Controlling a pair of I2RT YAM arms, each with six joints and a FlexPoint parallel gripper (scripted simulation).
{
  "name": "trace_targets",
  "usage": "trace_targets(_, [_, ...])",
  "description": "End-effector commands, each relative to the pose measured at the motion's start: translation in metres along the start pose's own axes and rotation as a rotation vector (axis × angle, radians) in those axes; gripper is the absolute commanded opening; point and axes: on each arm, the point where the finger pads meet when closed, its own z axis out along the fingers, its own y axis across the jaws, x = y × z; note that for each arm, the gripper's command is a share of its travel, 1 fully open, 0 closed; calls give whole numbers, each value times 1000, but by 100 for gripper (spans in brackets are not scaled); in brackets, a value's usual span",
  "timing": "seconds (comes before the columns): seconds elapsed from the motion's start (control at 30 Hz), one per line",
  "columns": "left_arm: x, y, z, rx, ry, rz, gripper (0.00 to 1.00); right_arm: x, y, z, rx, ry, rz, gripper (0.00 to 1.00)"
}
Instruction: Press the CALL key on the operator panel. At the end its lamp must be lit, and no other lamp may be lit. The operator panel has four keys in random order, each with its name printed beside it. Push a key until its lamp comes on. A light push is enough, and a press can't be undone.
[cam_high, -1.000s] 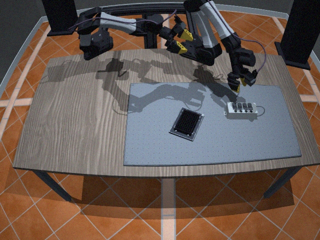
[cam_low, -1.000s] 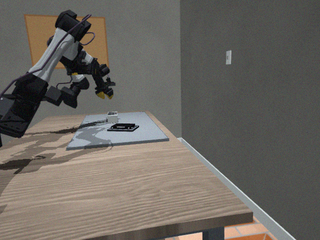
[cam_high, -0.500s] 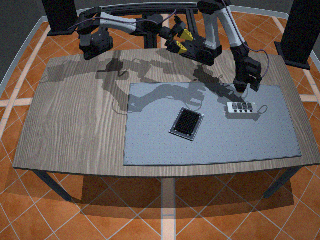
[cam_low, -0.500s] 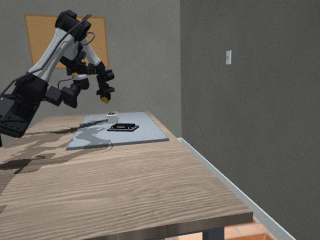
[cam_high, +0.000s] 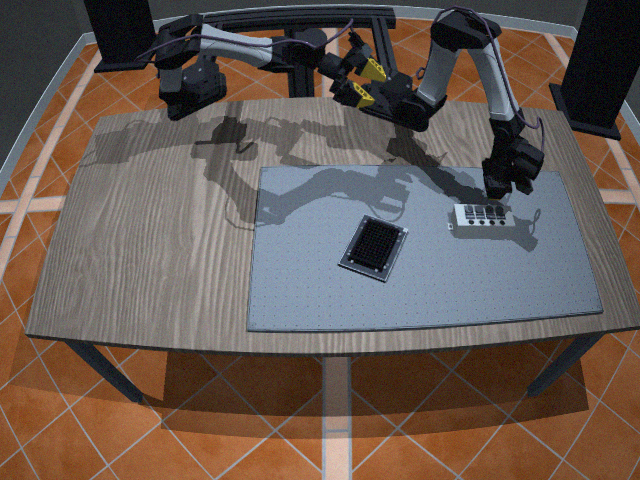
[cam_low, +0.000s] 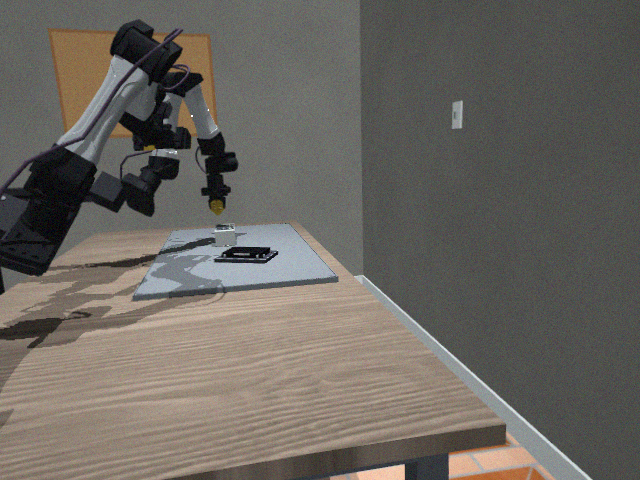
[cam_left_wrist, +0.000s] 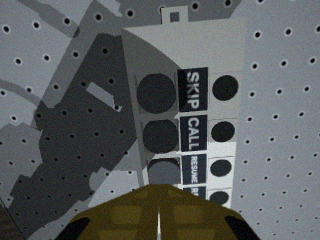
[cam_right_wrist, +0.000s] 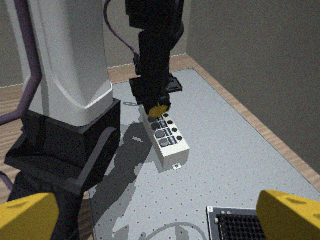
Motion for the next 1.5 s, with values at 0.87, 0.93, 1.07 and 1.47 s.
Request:
trace_targets(0.87, [-3,-1,32,-17,29,-73,0,-8,-7,-6,0,-12,15,100])
trace_targets(0.93, [-4,-1,35,-15,26,-72,0,-8,-7,-6,0,-12,15,100])
trace_targets(1.07, [-4,-1,41,-15,27,-72,0,-8,-7,-6,0,-12,15,100])
trace_targets(1.47, [-6,-2,38,0,16,-78,0,-8,-7,-6,0,-11,15,100])
